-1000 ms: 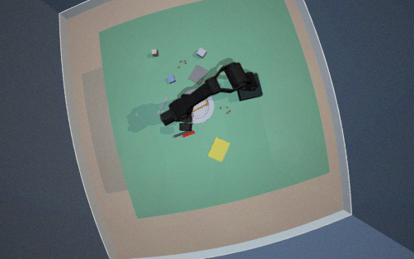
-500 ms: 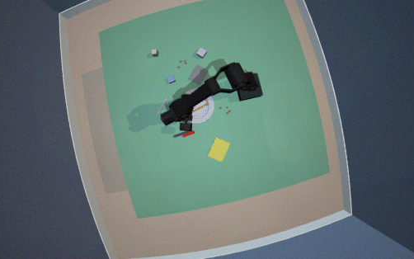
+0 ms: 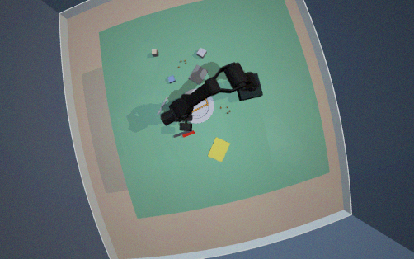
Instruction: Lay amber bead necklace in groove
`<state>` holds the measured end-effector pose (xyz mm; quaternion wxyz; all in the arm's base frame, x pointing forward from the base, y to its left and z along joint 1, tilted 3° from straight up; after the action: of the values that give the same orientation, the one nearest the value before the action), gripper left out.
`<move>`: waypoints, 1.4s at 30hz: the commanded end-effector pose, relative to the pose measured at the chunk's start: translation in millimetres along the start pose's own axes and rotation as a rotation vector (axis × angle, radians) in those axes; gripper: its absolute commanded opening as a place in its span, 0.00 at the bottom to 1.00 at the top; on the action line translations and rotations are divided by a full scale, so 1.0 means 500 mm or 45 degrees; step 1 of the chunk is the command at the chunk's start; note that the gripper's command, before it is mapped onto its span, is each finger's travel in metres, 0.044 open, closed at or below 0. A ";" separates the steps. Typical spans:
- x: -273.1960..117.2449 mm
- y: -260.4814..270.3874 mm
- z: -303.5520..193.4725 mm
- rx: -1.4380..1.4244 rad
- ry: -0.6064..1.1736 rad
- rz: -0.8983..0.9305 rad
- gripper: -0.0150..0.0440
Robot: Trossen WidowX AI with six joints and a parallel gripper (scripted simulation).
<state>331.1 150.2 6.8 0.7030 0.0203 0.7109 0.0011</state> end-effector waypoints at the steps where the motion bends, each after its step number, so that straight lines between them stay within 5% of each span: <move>1: 0.000 0.000 0.000 0.000 0.000 0.000 0.25; 42: 0.004 0.003 0.000 0.008 0.008 0.001 0.25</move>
<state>333.1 152.0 9.1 0.7042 0.0209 0.7097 0.0017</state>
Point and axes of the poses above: the point midway between the two fingers, 35 mm back from their tips, its own x axis out along the fingers, its own y axis across the jaws, z = x × y, the point moved 1 cm from there along -x, back along the fingers, and after that the axes turned 3 degrees about -x, right-handed, at the moved point
